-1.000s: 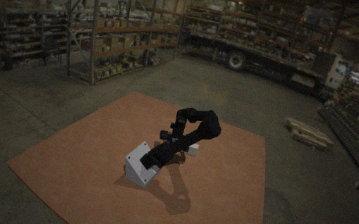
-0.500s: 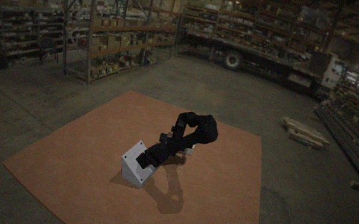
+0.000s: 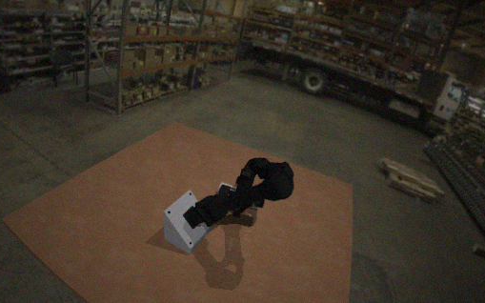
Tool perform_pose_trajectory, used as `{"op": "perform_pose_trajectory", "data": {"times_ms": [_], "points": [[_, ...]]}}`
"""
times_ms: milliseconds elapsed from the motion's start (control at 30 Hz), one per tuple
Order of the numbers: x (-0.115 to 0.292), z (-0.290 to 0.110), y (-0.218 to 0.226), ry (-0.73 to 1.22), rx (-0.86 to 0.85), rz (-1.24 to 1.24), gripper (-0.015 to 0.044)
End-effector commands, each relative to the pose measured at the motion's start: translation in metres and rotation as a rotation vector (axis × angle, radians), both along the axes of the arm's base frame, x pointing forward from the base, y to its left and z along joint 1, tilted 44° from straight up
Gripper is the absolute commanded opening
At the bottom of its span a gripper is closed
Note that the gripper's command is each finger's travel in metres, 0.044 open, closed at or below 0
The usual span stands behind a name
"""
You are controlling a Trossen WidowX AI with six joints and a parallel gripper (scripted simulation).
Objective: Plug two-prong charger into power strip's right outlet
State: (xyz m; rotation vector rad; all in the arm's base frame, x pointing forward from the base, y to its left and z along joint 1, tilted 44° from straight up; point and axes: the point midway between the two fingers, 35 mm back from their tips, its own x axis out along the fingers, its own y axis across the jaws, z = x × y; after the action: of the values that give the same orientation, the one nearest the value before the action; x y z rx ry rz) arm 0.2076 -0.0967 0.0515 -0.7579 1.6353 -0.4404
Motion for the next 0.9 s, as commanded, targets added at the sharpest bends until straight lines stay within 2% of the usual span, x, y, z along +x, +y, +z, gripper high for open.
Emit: {"op": "perform_pose_trajectory", "data": {"times_ms": [0, 867], "points": [[-0.008, 0.005, -0.009, -0.029, -0.015, -0.035, 0.0000], [0.016, 0.005, -0.012, -0.047, -0.023, -0.057, 0.0000]]}}
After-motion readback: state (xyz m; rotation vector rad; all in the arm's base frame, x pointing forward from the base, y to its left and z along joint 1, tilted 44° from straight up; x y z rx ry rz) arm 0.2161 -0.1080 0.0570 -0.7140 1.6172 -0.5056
